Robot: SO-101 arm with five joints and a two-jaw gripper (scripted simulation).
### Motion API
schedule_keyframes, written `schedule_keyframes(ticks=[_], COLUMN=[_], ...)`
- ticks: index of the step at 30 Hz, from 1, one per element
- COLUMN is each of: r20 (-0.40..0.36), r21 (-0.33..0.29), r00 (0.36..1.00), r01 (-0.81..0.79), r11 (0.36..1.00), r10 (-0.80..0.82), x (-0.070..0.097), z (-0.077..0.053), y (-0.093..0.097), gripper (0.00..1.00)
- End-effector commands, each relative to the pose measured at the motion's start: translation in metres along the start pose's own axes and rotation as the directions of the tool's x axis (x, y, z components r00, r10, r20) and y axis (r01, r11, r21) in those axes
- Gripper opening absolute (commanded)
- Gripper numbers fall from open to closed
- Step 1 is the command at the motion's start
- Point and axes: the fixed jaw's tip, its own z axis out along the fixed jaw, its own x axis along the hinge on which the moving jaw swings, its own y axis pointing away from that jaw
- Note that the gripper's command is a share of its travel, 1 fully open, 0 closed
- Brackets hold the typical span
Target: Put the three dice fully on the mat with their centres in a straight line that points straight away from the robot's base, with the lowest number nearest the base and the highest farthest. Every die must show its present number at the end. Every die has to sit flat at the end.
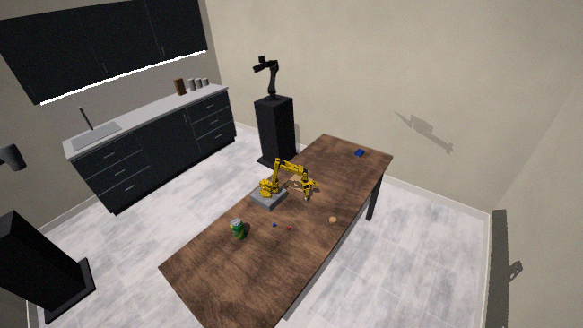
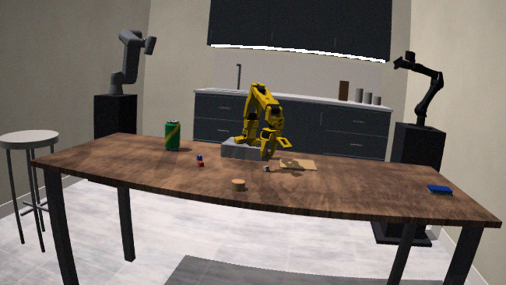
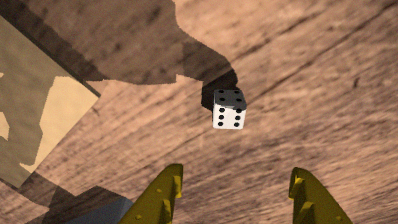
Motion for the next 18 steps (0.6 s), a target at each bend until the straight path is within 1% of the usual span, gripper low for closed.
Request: schedule_keyframes(ticks=[1, 7, 13, 15, 18], r20=[-0.006, -0.006, -0.006, -0.006, -0.006], r21=[-0.003, -0.003, -0.003, -0.003, -0.003], r00=[1.0, 1.0, 1.0, 1.0, 1.0], r01=[0.016, 0.016, 0.016, 0.016, 0.016], r11=[1.0, 1.0, 1.0, 1.0, 1.0], r10=[-0.016, -0.016, -0.016, -0.016, -0.016], x=[-0.001, -0.001, -0.001, -0.001, -0.002], z=[0.002, 0.005, 0.012, 0.012, 0.017], y=[0.001, 0.001, 0.001, 0.001, 0.001], gripper=[0.25, 0.25, 0.25, 0.25, 0.25])
